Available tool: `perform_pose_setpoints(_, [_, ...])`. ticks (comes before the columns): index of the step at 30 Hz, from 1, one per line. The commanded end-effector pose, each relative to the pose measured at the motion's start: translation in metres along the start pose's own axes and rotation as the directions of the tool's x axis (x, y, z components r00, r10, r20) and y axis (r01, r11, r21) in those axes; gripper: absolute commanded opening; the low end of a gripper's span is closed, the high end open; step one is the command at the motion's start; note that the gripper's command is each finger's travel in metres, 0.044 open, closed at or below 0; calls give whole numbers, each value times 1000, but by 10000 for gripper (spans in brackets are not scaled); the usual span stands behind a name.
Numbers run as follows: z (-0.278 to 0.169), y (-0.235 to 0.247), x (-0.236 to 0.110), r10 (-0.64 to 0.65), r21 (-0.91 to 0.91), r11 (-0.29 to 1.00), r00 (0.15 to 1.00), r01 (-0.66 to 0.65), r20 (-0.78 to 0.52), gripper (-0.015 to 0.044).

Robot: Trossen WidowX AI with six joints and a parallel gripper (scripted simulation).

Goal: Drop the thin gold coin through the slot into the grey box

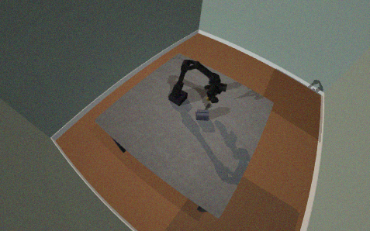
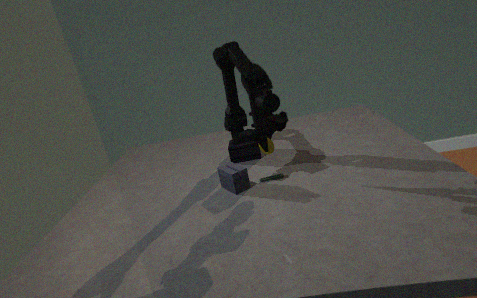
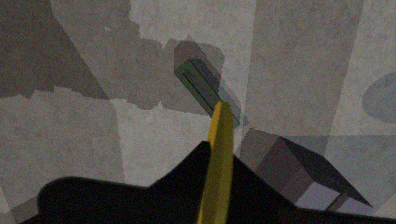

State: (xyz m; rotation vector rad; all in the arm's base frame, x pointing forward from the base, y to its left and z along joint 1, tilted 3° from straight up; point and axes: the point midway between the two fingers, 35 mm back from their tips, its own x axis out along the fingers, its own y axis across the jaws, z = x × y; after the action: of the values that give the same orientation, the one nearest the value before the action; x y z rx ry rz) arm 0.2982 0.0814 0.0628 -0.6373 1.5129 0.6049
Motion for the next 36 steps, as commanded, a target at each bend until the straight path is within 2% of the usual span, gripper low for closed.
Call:
perform_pose_setpoints(1, [1, 0, -2, 0, 145, 989, 1000, -1, 7, 0])
perform_pose_setpoints(7, [2, 0, -2, 0, 293, 956, 1000, -2, 7, 0])
perform_pose_setpoints(36, [-35, -50, -3, -5, 297, 955, 1000, 3, 4, 0])
